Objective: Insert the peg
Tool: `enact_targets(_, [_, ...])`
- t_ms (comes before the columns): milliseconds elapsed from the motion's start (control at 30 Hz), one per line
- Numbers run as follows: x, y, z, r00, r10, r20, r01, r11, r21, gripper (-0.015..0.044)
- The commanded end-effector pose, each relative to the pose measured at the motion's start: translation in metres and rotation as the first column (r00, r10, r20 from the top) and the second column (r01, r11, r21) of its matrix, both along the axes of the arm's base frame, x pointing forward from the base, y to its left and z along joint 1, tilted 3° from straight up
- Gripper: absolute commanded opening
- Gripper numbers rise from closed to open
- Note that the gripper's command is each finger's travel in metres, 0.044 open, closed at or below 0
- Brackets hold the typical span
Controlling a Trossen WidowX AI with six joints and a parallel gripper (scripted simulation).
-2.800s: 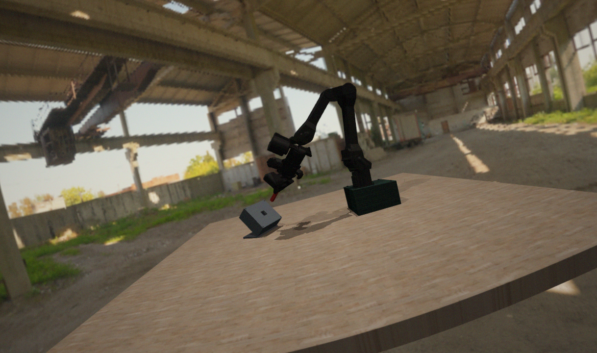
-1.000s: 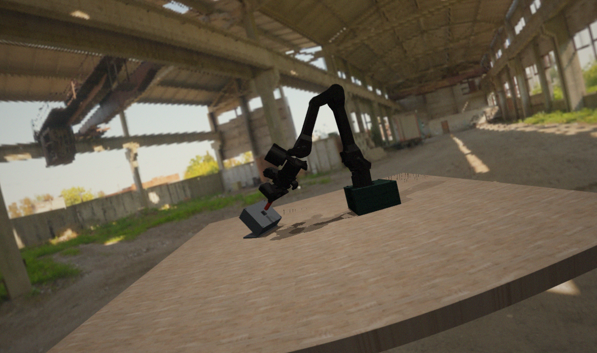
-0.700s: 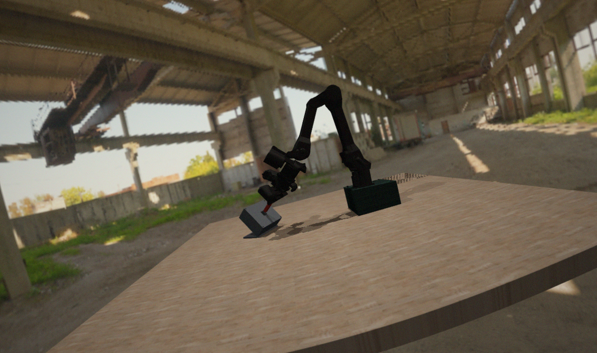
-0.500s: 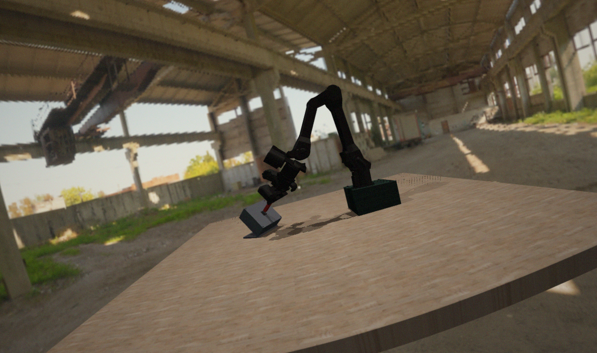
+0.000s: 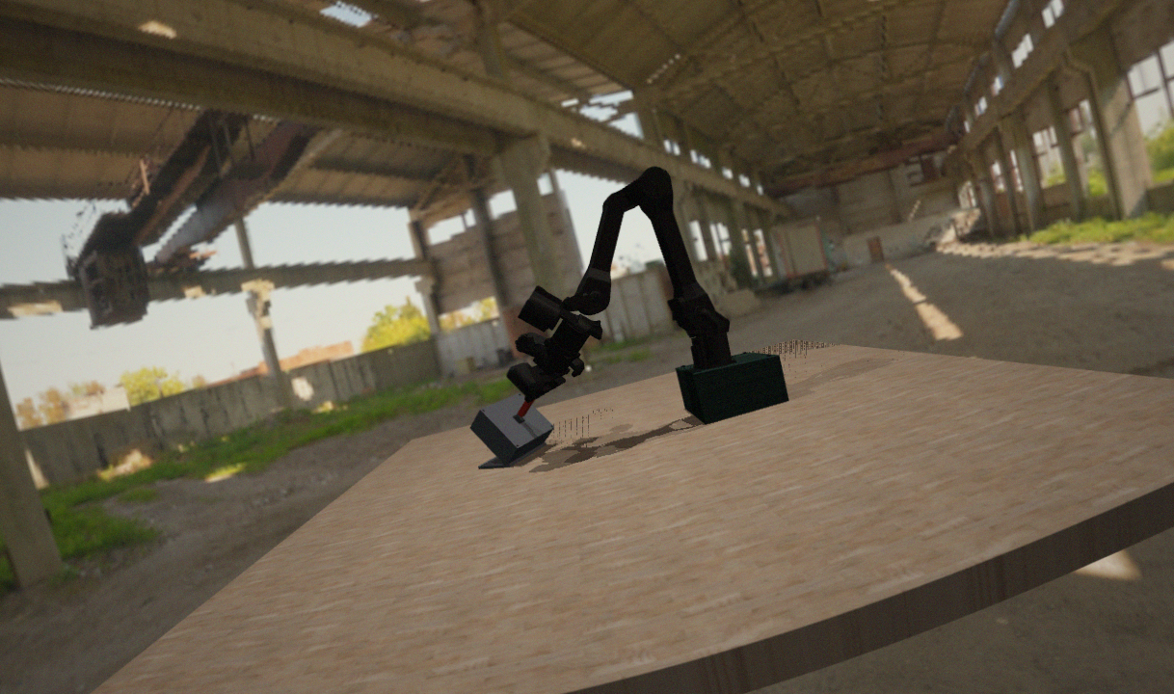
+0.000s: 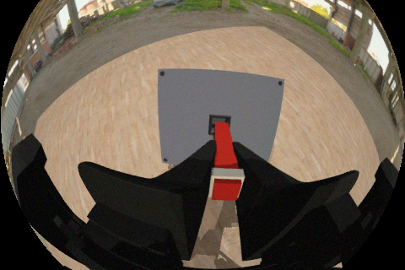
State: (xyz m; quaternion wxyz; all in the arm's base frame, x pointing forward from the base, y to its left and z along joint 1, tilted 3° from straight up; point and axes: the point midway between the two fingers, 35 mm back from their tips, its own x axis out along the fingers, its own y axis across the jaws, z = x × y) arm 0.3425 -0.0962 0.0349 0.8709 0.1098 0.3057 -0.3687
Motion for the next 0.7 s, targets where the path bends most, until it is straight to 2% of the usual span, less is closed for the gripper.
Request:
enact_targets(0, [0.0006,-0.0006,-0.0024,1.0,0.0,-0.001,0.0,1.0,0.0,0.0])
enact_targets(667, [0.0062,-0.0045,-0.0093,1.0,-0.001,-0.001,0.001,1.0,0.0,0.0])
